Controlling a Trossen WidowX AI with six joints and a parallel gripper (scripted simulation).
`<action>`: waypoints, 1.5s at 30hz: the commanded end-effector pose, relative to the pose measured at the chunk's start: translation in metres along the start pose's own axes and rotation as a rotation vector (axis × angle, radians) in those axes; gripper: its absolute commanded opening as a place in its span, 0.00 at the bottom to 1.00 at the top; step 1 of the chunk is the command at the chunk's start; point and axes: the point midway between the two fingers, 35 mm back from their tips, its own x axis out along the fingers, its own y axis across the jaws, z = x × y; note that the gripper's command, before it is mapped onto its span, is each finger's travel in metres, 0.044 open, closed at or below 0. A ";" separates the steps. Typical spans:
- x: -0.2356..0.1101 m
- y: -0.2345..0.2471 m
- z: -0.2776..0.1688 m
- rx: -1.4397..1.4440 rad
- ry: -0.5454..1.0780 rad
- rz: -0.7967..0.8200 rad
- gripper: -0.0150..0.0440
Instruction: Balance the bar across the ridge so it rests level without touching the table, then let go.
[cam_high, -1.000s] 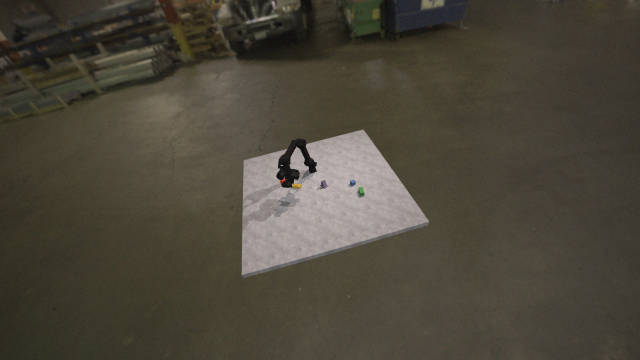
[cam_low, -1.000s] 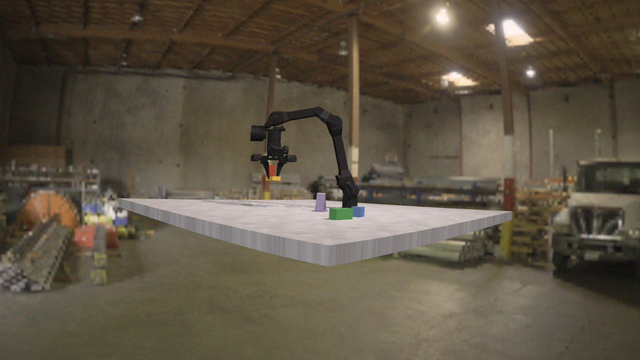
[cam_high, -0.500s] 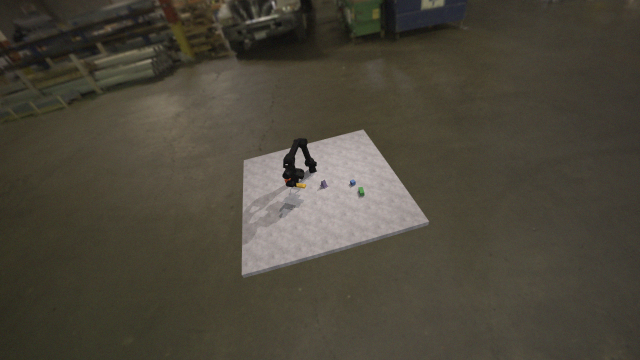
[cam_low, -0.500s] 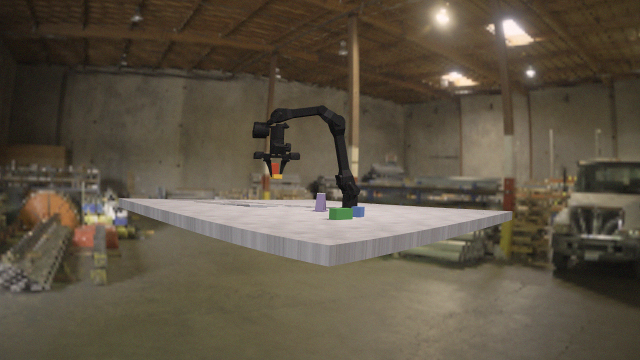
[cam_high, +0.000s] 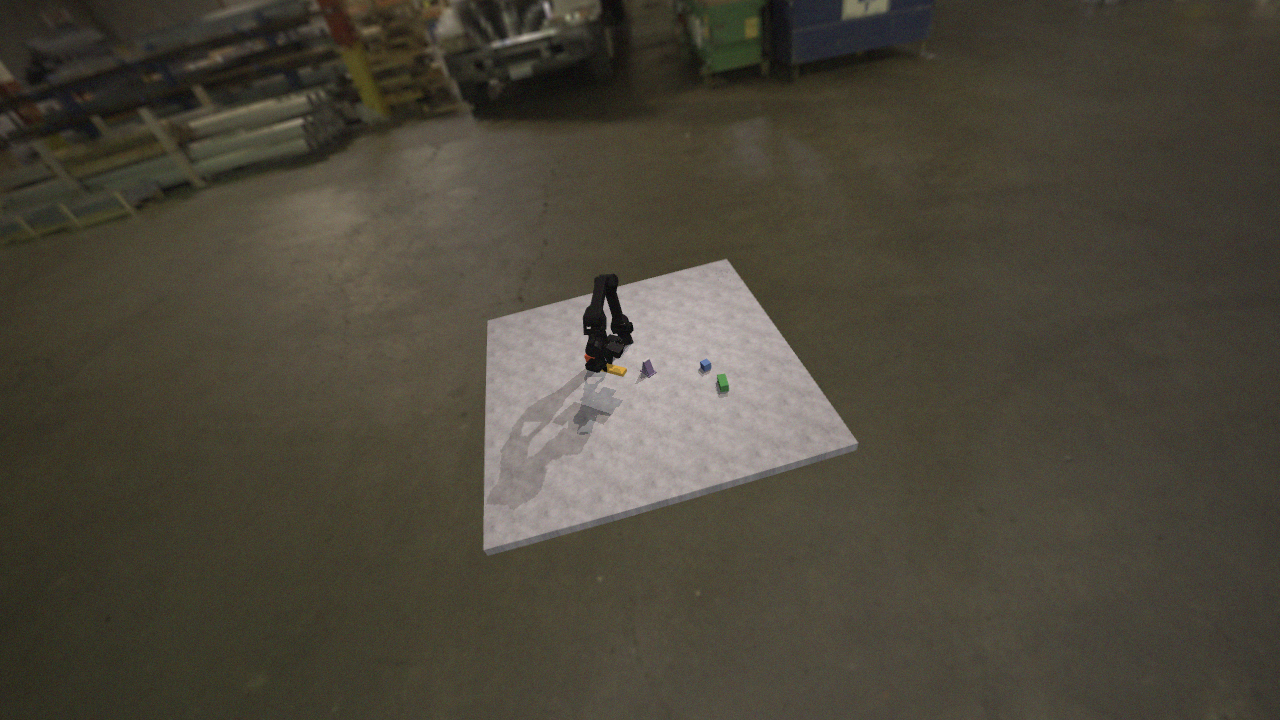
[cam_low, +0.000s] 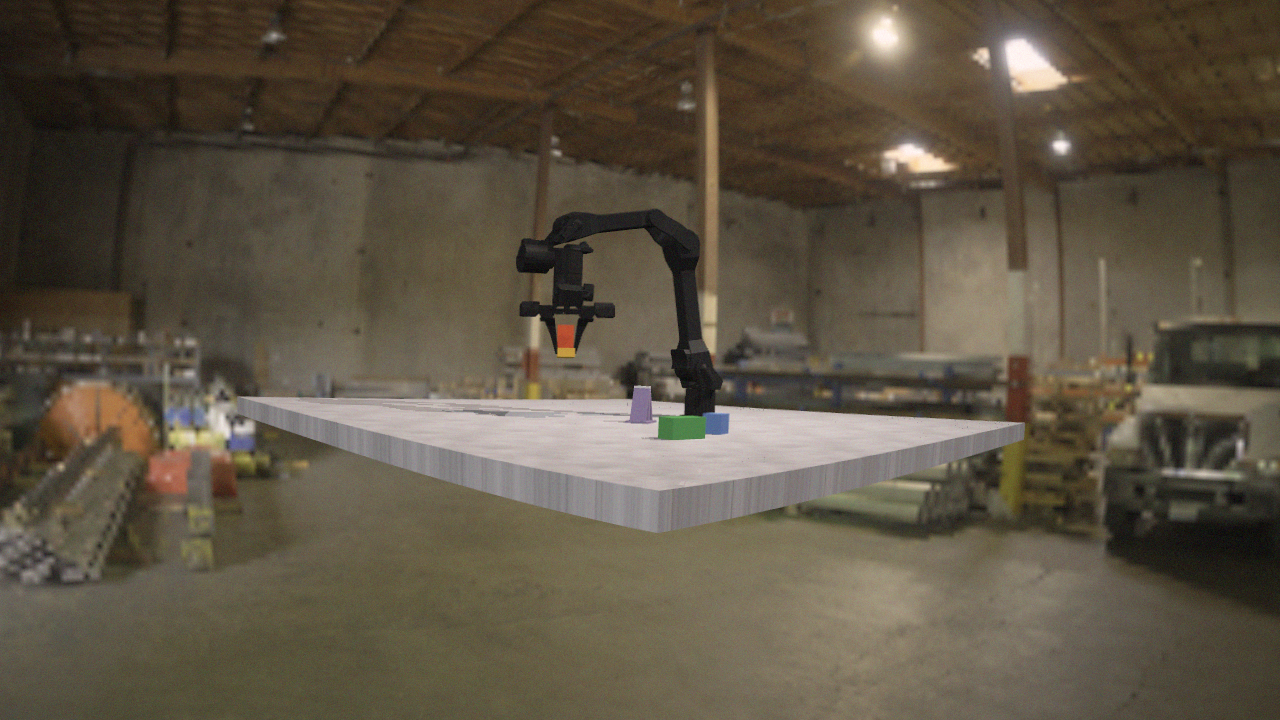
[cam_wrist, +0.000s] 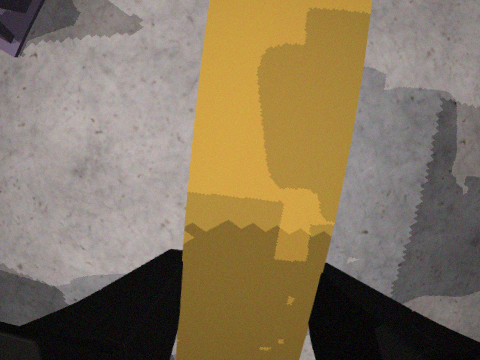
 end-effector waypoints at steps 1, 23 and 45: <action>-0.003 0.008 0.011 0.031 -0.003 -0.011 0.25; -0.003 0.066 0.075 0.218 -0.010 -0.004 0.25; -0.001 0.131 0.115 0.406 -0.014 0.005 0.25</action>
